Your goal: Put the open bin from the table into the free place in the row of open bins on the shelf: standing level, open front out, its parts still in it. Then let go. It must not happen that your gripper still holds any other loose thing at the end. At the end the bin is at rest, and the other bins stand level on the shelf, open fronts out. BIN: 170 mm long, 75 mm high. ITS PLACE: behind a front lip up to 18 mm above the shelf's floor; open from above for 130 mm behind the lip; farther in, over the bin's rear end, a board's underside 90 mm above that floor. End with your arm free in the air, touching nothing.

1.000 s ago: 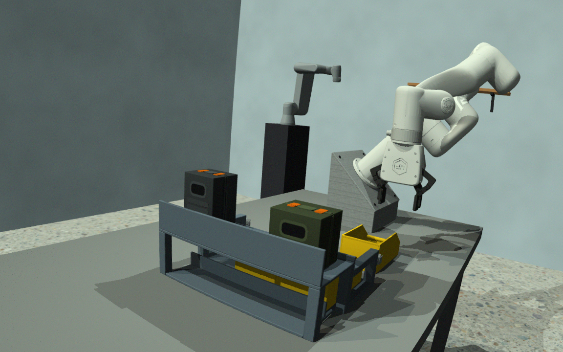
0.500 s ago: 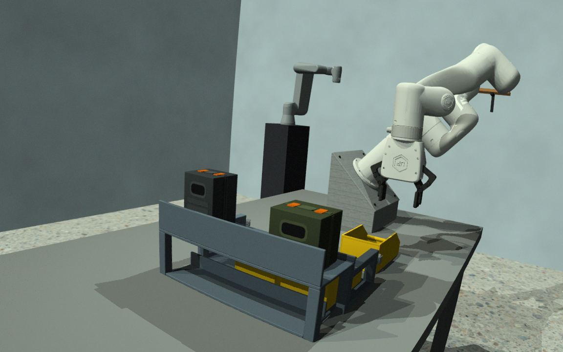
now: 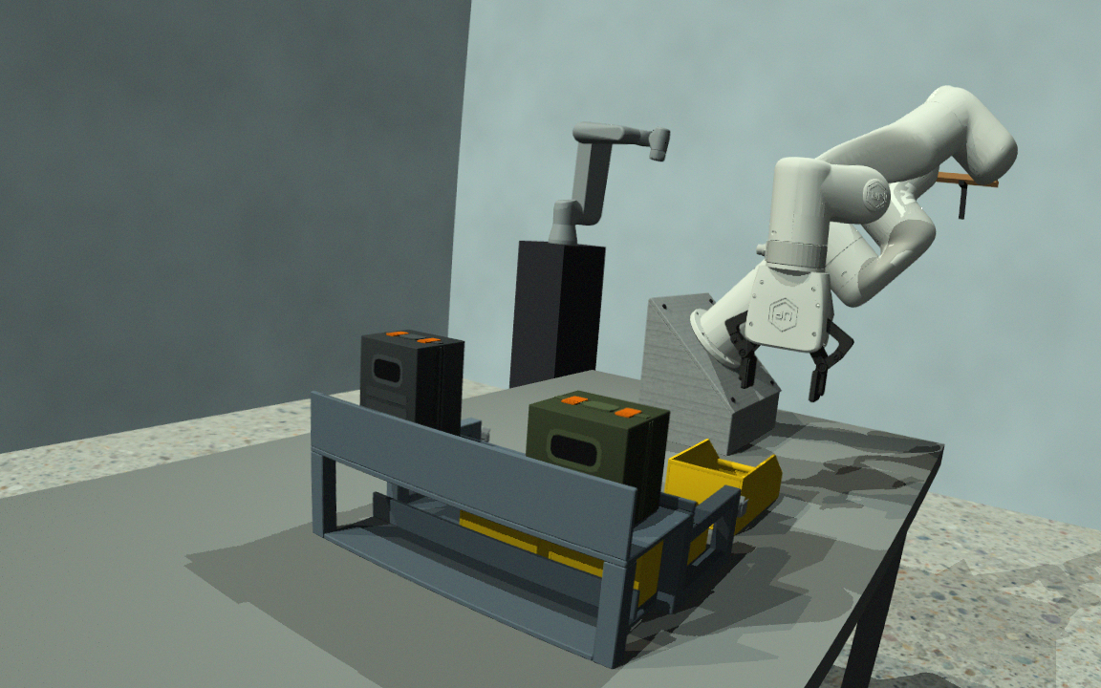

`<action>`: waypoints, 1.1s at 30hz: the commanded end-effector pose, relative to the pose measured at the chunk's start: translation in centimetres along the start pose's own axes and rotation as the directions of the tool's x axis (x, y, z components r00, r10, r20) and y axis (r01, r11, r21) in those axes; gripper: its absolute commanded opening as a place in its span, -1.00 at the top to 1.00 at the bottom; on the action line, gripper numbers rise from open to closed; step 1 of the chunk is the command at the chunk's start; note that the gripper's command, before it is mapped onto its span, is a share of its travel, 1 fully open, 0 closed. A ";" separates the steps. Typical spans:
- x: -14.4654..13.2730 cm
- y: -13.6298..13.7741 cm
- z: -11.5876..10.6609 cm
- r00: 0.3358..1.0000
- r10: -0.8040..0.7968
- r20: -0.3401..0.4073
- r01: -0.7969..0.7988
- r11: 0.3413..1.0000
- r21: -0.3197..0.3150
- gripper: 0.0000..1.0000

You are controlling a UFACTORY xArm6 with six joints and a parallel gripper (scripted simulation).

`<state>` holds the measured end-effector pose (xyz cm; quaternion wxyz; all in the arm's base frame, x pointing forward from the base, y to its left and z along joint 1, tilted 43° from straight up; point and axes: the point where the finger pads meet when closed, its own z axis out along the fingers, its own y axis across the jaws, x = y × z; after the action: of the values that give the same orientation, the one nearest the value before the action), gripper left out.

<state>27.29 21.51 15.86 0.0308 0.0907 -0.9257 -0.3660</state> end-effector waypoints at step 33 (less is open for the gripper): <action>-0.1 0.0 -0.5 1.000 -0.001 0.003 0.001 1.000 0.000 -1.00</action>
<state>27.34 21.24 16.15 0.0307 0.0907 -0.9257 -0.3660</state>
